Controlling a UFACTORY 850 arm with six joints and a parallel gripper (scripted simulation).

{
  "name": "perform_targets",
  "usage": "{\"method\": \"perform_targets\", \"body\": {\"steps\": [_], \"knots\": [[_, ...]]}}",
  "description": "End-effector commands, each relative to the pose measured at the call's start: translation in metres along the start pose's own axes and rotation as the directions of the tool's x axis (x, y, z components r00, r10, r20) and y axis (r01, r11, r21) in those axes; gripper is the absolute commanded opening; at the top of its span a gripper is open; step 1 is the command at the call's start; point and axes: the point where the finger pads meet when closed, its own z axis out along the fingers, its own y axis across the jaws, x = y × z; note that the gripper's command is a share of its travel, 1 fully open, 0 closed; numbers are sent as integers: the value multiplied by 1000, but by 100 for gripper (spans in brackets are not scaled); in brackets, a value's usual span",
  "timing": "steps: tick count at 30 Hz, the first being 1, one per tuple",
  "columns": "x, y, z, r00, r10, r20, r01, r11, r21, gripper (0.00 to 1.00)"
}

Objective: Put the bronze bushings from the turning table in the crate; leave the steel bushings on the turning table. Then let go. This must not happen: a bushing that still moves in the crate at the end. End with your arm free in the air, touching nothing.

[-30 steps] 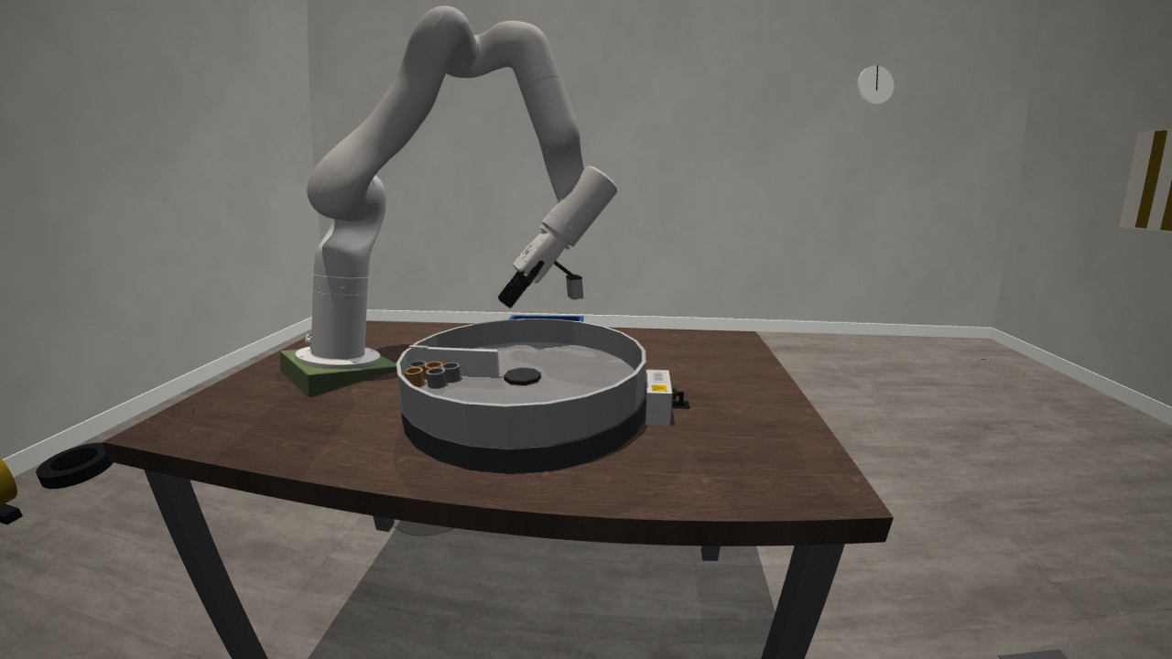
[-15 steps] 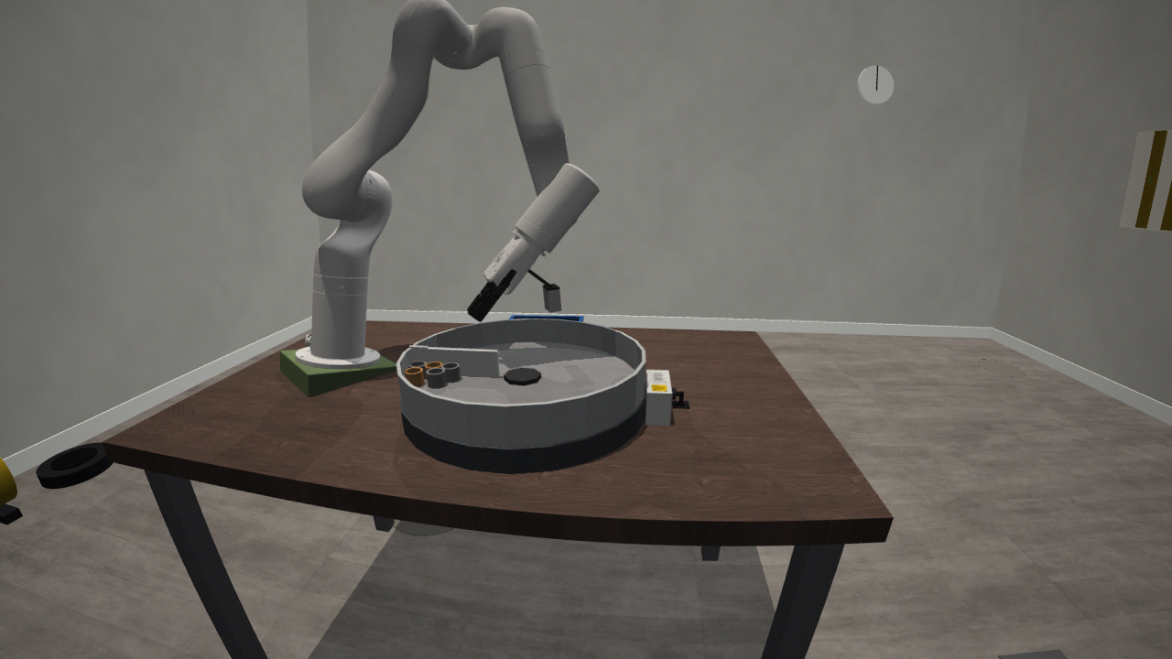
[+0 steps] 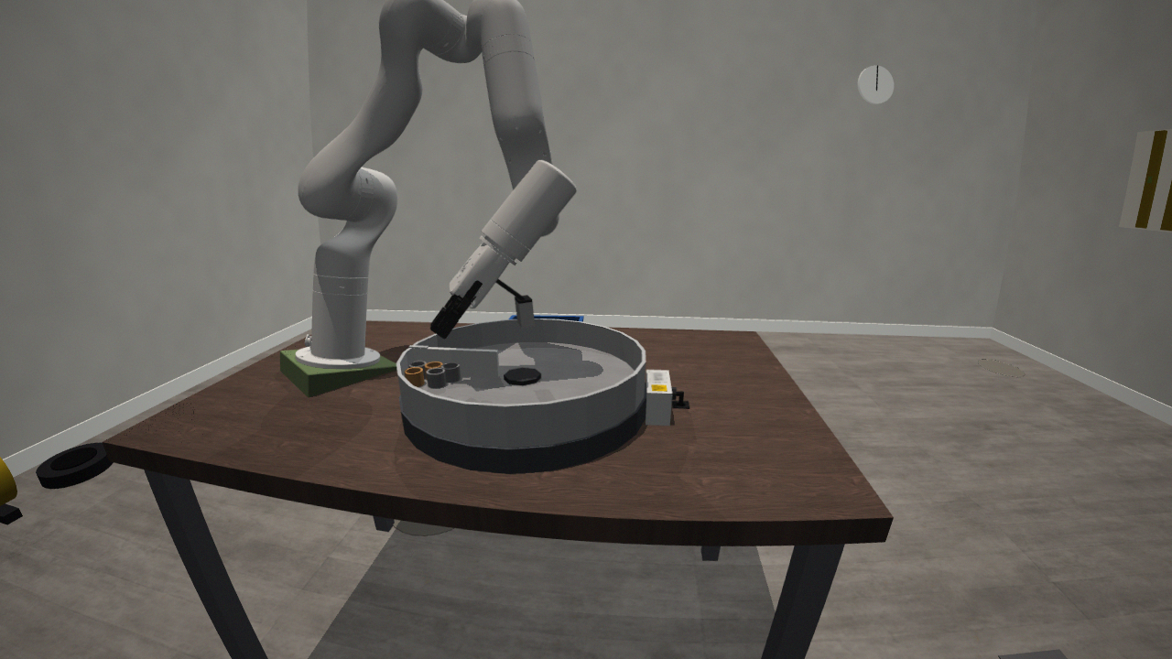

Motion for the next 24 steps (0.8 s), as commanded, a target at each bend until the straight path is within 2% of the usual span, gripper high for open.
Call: {"method": "perform_targets", "body": {"steps": [1, 24], "knots": [[-16, 30, 13, 1000, 1, -2, -1, 1000, -1, 11], [-15, 33, 13, 1000, 2, -2, -2, 1000, -2, 11]]}}
